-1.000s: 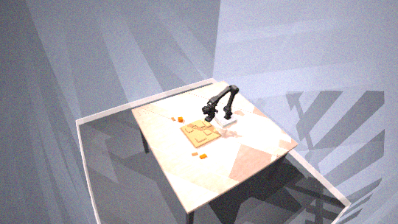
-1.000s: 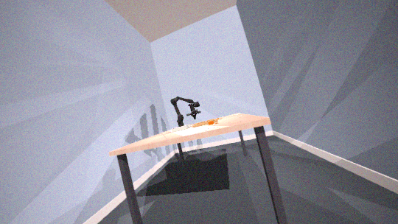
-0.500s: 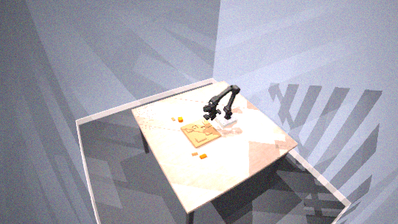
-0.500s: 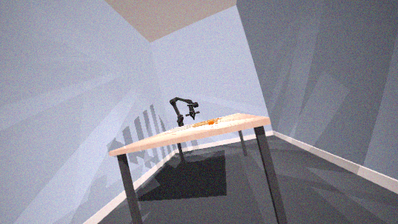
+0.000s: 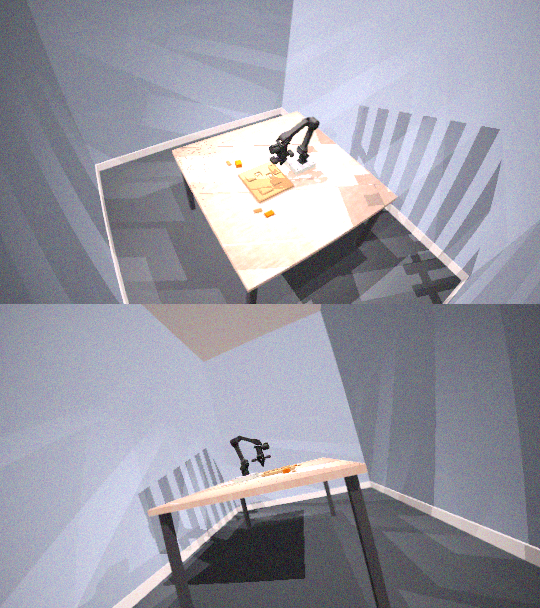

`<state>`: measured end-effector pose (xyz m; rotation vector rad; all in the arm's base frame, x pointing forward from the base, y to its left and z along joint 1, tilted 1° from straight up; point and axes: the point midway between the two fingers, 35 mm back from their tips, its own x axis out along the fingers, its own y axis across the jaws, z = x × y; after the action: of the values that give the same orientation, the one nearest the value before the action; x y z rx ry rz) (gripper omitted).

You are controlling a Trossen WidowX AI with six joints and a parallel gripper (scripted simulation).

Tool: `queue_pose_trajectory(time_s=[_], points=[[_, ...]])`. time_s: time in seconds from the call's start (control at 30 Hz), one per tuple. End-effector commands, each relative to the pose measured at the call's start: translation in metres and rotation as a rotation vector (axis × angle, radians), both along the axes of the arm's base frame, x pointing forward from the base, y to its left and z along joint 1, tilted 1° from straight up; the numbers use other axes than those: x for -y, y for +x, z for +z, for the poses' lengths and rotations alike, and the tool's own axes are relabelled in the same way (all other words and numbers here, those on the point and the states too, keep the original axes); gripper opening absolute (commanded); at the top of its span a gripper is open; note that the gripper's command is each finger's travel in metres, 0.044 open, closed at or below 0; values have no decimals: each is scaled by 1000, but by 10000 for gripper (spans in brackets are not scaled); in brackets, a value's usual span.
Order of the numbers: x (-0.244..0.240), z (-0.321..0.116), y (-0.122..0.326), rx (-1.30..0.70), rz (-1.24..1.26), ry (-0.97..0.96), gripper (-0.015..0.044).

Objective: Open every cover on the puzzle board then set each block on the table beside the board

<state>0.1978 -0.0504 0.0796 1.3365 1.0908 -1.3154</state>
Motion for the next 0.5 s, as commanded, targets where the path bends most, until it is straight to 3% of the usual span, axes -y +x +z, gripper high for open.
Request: queue_pose_trajectory(time_s=[0.0, 0.47], points=[[-1, -3, 1, 1, -4, 5, 0], [0, -17, 2, 1, -4, 5, 0]])
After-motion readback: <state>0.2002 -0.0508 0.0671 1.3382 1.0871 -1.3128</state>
